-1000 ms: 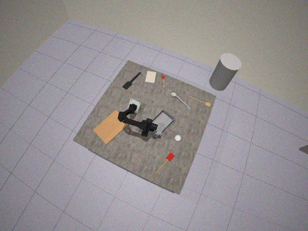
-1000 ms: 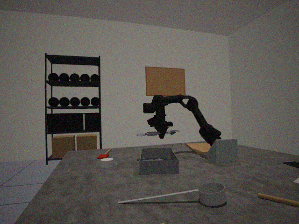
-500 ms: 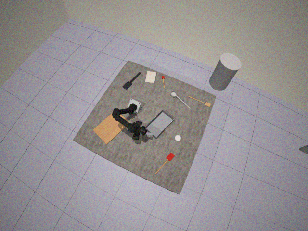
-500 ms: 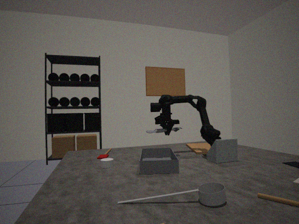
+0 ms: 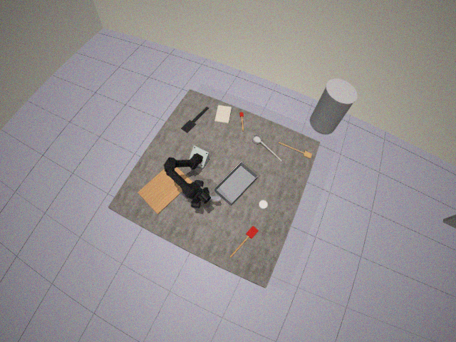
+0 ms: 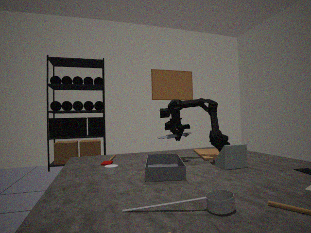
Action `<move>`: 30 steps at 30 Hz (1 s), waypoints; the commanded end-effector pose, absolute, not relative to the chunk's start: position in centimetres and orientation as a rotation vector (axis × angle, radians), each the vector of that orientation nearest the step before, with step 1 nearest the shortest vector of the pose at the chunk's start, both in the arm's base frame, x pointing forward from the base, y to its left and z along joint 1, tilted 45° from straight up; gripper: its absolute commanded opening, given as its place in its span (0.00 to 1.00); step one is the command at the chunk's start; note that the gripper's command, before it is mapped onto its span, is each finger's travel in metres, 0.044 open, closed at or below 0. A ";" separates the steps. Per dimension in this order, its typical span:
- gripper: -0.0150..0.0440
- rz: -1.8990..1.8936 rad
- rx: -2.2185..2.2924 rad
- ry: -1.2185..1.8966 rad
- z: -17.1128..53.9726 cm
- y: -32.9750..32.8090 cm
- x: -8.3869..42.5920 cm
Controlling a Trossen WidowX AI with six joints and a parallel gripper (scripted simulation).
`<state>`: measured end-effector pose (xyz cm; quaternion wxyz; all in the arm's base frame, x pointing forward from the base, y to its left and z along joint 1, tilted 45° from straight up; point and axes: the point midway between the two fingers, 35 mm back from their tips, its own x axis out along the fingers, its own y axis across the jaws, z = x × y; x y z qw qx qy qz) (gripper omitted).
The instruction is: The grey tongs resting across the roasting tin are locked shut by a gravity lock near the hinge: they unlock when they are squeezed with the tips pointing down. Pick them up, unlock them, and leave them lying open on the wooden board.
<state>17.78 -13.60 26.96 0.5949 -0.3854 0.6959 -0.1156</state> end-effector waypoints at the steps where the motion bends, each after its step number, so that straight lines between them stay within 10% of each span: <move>1: 0.00 -0.241 -0.869 1.629 27.0 -14.2 16.9; 30: 0.00 -0.073 -0.693 1.679 25.8 -17.6 11.4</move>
